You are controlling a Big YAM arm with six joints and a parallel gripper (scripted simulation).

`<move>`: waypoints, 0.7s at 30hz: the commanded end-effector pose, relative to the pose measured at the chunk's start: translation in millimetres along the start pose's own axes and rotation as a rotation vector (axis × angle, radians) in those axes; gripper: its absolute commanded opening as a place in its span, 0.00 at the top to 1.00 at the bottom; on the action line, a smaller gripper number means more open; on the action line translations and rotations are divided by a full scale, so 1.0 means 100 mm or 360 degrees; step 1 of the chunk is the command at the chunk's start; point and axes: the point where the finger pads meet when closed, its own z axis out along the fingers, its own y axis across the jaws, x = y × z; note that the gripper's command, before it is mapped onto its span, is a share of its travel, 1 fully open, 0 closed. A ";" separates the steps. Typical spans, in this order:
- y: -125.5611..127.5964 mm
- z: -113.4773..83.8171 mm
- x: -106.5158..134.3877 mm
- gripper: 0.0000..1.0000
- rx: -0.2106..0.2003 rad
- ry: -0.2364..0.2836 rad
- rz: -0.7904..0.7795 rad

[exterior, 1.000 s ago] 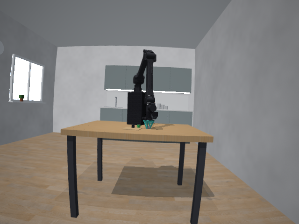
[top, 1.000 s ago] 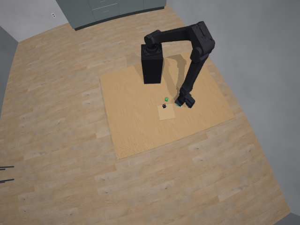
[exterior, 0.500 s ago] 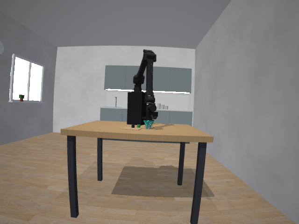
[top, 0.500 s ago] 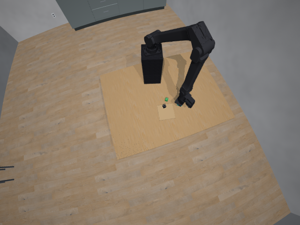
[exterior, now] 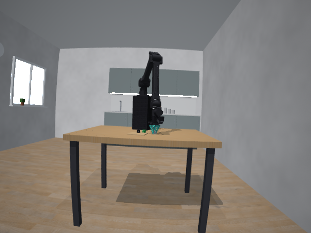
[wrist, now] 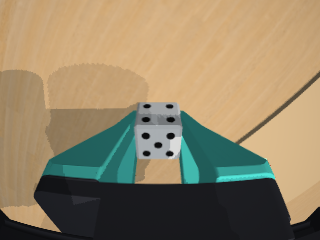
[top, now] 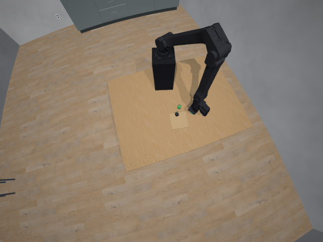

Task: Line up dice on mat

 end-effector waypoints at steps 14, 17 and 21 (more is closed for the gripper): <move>-0.07 -0.39 -0.07 0.80 0.0007 -0.0029 0.0025; -0.04 -0.62 -0.07 0.80 0.0006 -0.0029 0.0023; -0.01 -0.90 -0.07 0.80 0.0006 -0.0030 0.0008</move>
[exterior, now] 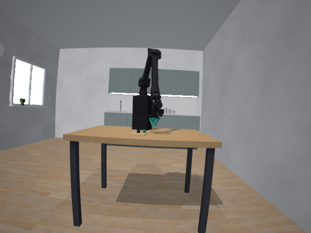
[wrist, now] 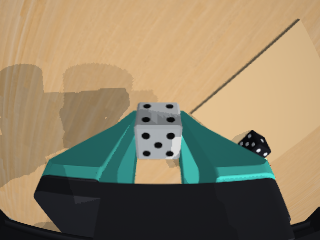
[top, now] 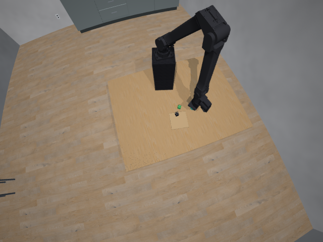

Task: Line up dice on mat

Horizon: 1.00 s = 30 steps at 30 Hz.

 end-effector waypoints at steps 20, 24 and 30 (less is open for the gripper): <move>-0.38 -0.54 -0.19 0.80 0.0012 -0.0089 0.0222; -0.57 -0.55 -0.14 0.80 0.0011 -0.0090 0.0341; -1.30 -0.57 0.15 0.80 0.0009 -0.0096 0.0822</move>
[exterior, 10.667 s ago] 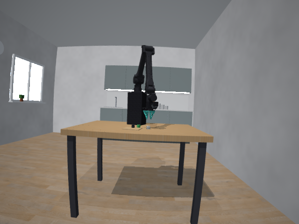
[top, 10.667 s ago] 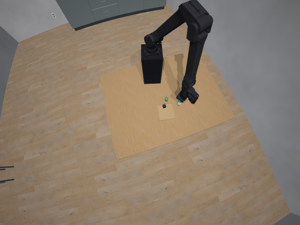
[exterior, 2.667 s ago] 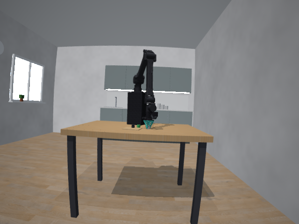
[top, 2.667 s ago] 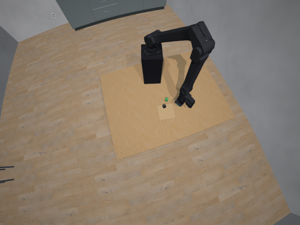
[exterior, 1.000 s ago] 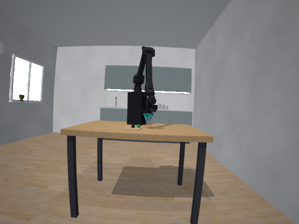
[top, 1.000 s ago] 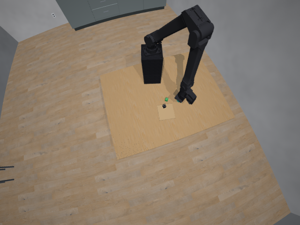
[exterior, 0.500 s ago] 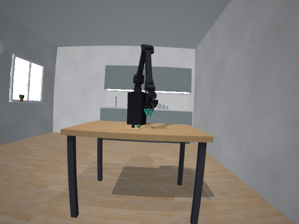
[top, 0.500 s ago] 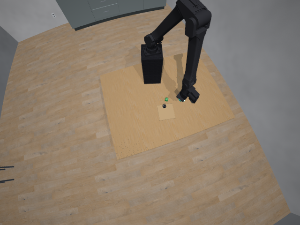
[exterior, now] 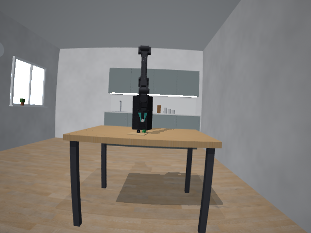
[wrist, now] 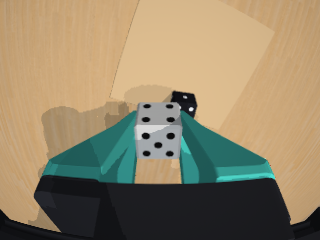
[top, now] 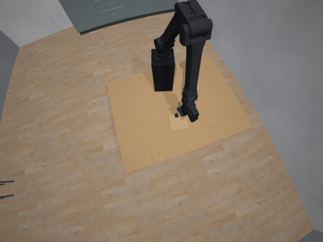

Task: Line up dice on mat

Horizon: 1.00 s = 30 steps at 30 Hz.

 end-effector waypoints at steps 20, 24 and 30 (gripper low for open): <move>-0.40 -0.06 -0.18 0.80 0.0009 -0.0081 0.0278; -0.39 0.08 -0.13 0.80 0.0007 -0.0061 0.0278; -0.40 0.24 -0.12 0.80 0.0007 -0.0058 0.0278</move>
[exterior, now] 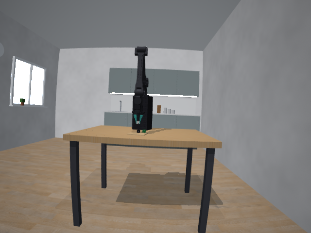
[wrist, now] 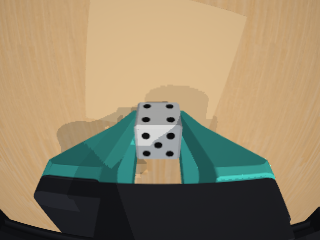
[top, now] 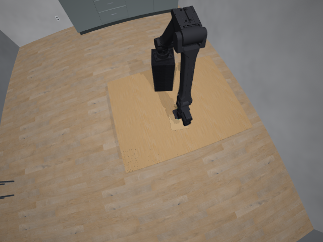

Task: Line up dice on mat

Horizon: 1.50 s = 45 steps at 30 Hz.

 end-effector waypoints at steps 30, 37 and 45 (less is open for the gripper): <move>-0.05 0.66 -0.11 0.80 0.0002 -0.0043 0.0012; -0.05 0.66 -0.11 0.80 0.0002 -0.0043 0.0012; -0.05 0.66 -0.11 0.80 0.0002 -0.0043 0.0012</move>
